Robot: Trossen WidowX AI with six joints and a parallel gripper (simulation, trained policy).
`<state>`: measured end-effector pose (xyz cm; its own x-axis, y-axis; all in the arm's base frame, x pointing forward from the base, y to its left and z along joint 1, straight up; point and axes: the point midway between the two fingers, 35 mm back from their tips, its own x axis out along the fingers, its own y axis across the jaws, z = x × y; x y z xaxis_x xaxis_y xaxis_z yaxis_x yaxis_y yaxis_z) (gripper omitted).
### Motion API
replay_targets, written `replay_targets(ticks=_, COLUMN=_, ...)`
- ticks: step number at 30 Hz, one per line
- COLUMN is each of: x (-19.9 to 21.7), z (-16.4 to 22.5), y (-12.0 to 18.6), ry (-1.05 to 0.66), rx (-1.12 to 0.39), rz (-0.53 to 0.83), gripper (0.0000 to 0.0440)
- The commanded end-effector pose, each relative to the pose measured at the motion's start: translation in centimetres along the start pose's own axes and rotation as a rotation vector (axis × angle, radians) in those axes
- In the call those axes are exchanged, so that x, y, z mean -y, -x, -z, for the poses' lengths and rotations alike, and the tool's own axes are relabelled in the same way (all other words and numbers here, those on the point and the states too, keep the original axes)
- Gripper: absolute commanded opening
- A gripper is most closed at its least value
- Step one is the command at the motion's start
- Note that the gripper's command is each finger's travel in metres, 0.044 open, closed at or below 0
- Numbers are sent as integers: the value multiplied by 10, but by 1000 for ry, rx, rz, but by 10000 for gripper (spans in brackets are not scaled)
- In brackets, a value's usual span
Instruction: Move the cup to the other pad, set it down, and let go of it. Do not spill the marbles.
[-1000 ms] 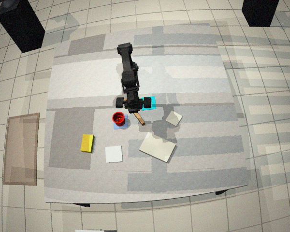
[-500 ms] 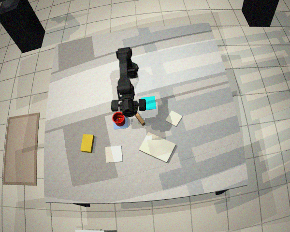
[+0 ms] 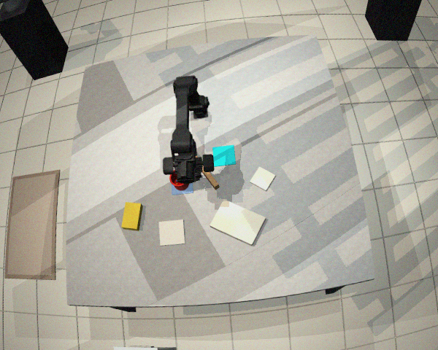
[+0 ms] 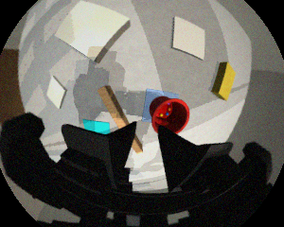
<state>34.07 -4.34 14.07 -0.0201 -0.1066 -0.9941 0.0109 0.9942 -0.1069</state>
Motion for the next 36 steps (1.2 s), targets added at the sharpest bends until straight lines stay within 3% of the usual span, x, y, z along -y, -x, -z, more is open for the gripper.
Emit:
replay_targets(ticks=1, x=5, z=1, y=-13, ry=17, rx=-26, rz=4, gripper=157)
replay_targets(ticks=18, x=12, z=6, y=-76, ry=169, rx=-93, rz=-35, gripper=175)
replay_targets(ticks=25, x=14, z=10, y=-89, ry=281, rx=-111, rz=-45, gripper=7)
replay_targets(ticks=36, x=14, z=15, y=-71, ry=418, rx=-104, rz=-57, gripper=0)
